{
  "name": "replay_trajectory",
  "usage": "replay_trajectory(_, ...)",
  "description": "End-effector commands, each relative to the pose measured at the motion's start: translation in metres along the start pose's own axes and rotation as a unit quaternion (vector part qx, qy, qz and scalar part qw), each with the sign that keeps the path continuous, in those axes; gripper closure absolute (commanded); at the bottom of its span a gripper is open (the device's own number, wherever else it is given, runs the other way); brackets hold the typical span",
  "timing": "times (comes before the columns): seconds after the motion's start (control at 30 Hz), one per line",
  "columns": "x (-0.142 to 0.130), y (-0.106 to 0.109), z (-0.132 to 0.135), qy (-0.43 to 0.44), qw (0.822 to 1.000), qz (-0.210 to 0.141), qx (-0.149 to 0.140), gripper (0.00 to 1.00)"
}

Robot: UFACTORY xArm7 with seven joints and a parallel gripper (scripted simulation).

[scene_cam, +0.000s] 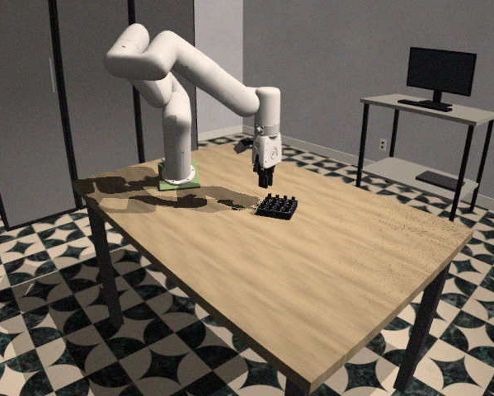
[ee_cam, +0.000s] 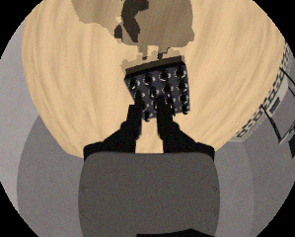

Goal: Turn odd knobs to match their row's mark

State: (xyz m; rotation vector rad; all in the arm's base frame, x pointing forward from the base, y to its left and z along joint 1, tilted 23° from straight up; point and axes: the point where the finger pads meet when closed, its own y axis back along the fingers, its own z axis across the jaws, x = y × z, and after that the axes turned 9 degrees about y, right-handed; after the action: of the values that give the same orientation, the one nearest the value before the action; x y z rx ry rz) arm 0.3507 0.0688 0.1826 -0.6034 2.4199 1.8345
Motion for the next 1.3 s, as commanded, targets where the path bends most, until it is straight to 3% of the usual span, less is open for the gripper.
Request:
replay_trajectory(0.0, -0.001, 0.001, 0.0, 0.0, 1.0, -0.002, 0.0, 0.81)
replay_trajectory(1.27, -0.001, -0.01, 0.0, 0.0, 1.0, -0.001, 0.0, 0.81)
